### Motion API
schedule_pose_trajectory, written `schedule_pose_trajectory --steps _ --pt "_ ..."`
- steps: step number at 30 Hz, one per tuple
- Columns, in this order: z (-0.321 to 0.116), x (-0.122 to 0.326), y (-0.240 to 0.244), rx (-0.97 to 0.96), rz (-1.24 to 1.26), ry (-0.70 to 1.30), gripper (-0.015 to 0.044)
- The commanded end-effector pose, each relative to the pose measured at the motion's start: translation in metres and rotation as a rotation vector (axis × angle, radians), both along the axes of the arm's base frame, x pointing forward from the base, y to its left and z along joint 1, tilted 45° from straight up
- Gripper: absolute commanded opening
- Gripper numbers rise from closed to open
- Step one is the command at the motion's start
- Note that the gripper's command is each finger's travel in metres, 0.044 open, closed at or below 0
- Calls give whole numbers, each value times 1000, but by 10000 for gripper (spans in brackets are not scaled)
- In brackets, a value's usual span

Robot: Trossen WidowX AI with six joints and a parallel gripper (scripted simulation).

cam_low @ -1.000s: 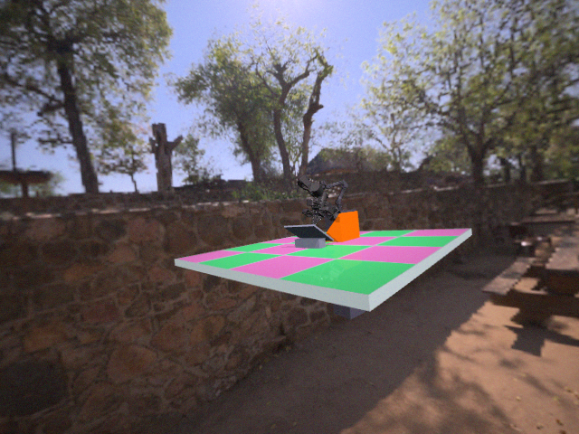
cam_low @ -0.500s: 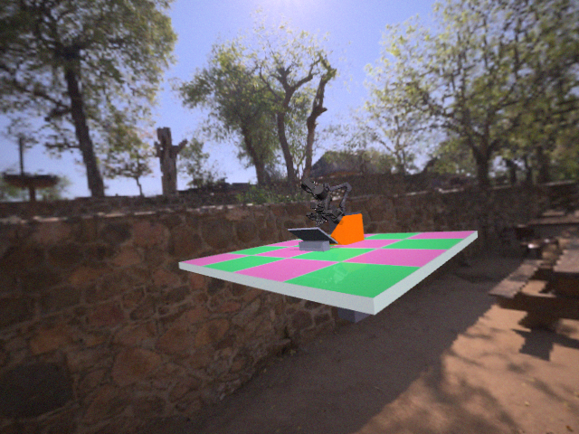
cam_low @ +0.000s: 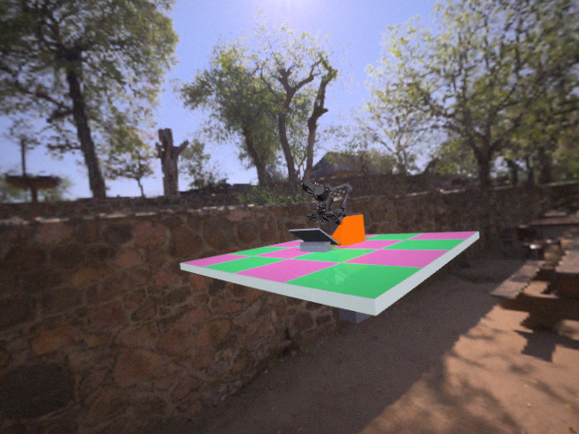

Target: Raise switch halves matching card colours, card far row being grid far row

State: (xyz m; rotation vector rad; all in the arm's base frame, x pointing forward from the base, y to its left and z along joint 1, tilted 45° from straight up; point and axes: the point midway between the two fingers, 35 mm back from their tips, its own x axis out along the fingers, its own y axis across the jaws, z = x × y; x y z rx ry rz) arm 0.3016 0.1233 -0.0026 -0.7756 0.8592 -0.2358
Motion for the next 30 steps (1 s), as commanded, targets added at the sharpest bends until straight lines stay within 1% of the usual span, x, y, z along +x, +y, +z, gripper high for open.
schedule_pose_trajectory --steps 1,24,28,30 --pt "-2 0 -1 -2 2 8 0" --pt "-1 0 0 1 0 0 0" --pt "27 -35 24 4 16 -4 0" --pt "34 -43 28 2 20 -7 0"
